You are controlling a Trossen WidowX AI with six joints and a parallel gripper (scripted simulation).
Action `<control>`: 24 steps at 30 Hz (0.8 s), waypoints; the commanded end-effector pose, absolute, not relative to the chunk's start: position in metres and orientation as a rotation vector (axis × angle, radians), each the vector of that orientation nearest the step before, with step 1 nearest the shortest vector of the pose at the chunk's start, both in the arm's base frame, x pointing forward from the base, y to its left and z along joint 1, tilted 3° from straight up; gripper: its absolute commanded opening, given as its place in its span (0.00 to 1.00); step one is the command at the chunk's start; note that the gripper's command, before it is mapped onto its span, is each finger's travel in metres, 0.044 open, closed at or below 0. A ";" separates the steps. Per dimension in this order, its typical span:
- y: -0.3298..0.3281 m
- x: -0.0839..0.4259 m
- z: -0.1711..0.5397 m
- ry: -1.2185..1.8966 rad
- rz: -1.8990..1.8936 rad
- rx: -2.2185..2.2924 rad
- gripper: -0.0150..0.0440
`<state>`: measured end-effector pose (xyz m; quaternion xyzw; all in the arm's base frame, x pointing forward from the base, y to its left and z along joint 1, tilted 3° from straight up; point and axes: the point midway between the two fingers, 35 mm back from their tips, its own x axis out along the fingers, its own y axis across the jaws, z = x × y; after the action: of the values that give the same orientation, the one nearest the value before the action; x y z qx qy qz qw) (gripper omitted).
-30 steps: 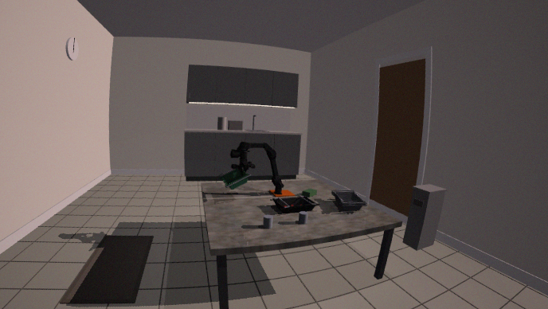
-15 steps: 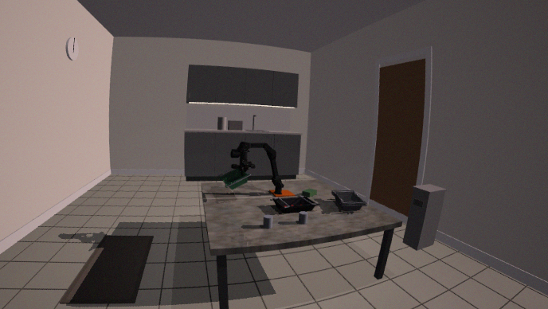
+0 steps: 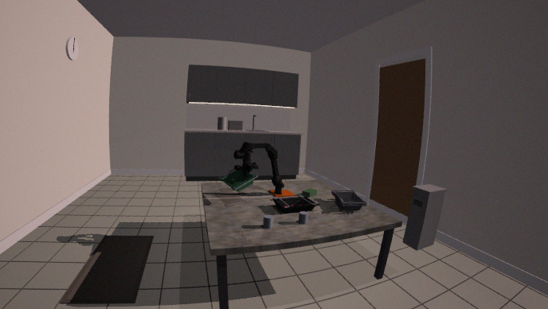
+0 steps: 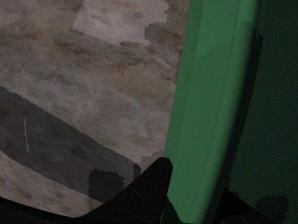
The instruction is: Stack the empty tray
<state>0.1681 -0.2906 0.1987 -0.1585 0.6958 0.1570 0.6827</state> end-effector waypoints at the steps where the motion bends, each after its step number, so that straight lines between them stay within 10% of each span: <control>1: -0.281 0.183 0.205 1.539 0.381 -0.416 0.25; 24: -0.218 0.252 0.206 1.468 0.615 -0.644 0.25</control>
<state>0.2442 -0.2285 0.2018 -0.2653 0.6572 0.2601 0.6558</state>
